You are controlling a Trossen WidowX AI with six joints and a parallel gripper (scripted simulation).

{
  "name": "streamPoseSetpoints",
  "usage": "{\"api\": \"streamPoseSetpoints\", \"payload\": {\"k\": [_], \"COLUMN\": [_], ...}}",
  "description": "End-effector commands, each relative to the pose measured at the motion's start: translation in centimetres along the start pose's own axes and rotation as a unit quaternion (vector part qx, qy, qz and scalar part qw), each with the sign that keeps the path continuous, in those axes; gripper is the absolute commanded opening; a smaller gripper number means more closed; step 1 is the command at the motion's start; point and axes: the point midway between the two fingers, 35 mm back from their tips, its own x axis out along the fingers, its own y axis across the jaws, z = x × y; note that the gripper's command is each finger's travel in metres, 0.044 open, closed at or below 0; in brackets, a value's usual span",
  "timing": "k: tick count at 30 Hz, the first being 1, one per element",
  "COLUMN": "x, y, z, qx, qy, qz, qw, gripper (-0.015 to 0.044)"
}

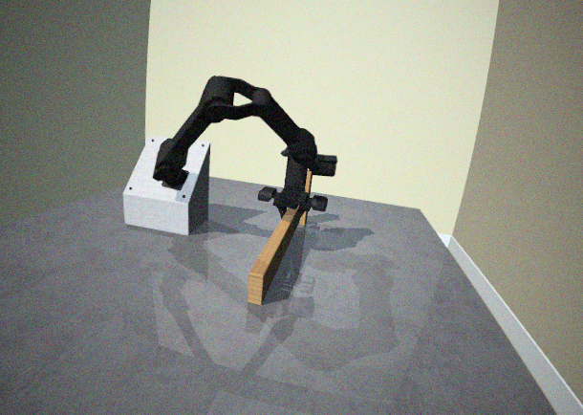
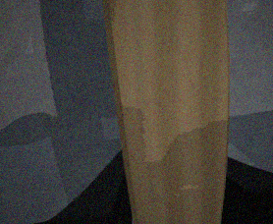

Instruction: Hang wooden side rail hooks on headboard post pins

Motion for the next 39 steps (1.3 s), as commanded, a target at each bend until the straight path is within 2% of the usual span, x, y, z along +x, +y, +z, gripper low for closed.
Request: {"api": "streamPoseSetpoints", "payload": {"k": [1,39], "x": [-0.45,-0.44], "y": [0.18,0.28], "z": [-0.39,-0.78], "qx": [-0.001,0.0], "qy": [0.002,0.003], "qz": [0.006,0.006], "qw": [1.0,1.0], "gripper": [0.0,0.0]}}
